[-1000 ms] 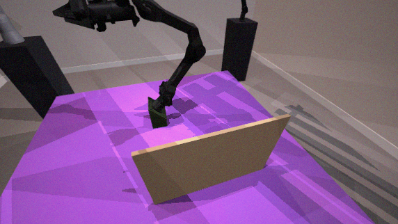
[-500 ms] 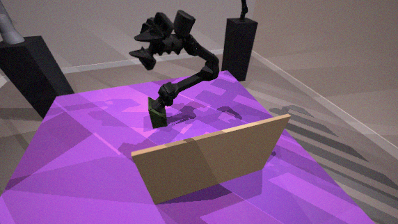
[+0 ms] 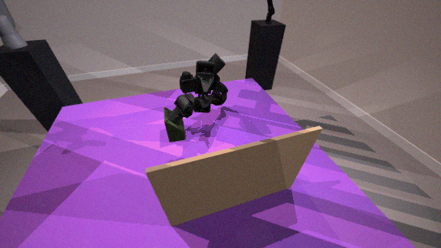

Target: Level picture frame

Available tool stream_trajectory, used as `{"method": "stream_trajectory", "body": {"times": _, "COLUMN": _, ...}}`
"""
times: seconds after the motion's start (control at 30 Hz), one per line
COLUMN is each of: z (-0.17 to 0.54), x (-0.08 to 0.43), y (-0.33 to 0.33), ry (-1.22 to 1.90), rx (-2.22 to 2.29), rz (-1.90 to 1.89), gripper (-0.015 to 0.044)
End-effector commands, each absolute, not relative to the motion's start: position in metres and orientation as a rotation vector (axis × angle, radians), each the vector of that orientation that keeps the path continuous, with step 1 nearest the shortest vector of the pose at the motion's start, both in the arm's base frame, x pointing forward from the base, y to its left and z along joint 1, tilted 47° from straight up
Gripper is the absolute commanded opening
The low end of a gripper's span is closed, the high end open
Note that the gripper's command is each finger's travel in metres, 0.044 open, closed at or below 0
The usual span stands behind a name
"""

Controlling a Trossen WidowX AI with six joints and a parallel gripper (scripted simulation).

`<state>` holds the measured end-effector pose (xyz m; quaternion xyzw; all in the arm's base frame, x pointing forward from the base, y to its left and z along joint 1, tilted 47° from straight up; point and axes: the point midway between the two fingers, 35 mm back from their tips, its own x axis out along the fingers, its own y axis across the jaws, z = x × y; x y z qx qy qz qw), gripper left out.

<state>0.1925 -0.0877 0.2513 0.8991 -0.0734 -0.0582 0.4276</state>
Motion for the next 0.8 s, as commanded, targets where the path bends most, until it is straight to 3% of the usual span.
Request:
{"method": "stream_trajectory", "body": {"times": 0.0, "z": 0.227, "x": 0.189, "y": -0.041, "ry": 0.012, "rx": 2.418, "rz": 0.057, "gripper": 0.0260}}
{"method": "stream_trajectory", "body": {"times": 0.77, "z": 0.218, "x": 0.187, "y": -0.028, "ry": 0.088, "rx": 2.465, "rz": 0.115, "gripper": 0.0260}}
